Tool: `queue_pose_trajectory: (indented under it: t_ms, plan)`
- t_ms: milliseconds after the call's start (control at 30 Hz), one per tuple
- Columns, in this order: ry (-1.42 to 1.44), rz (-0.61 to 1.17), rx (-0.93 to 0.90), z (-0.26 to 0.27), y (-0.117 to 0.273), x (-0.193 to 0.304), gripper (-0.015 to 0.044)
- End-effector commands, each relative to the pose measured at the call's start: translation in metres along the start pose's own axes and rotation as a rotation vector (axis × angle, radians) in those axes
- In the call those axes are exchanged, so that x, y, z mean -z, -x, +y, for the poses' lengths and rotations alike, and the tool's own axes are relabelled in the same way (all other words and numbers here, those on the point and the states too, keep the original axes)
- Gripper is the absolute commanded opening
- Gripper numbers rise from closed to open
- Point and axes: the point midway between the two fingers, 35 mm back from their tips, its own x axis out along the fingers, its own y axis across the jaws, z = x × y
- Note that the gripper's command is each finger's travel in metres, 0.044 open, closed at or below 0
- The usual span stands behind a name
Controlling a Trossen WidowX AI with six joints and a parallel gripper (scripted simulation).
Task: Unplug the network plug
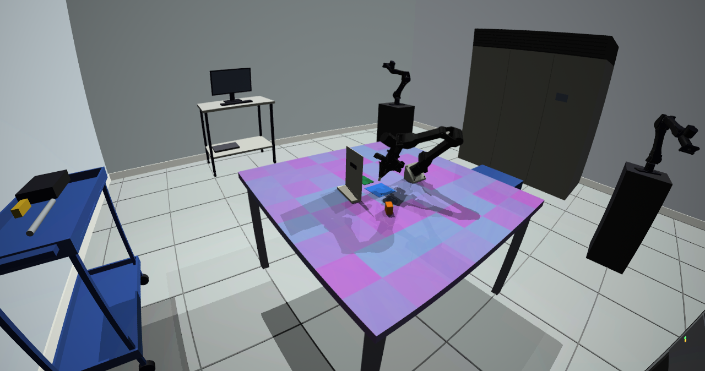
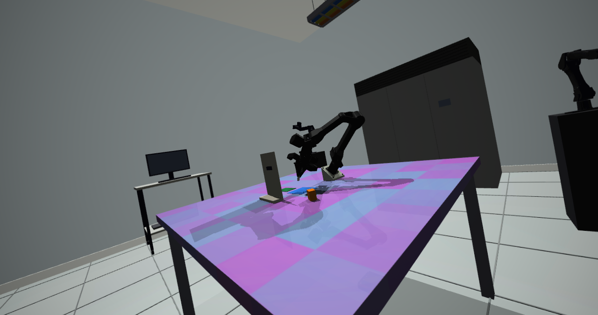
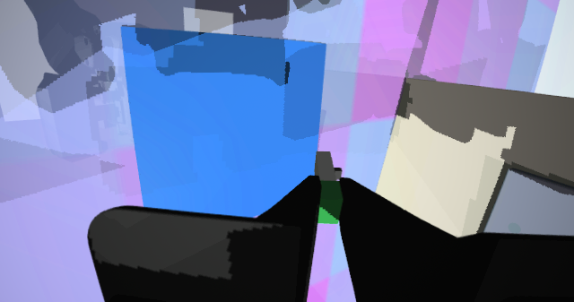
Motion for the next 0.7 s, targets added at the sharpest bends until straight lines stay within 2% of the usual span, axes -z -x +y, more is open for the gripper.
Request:
queue_pose_trajectory:
  t_ms: [0, 667]
  plan:
    - [-0.008, -0.001, -0.006, 0.005, -0.005, 0.001, 0.0]
    - [-0.008, 0.0, -0.006, 0.018, -0.025, 0.001, 0.0]
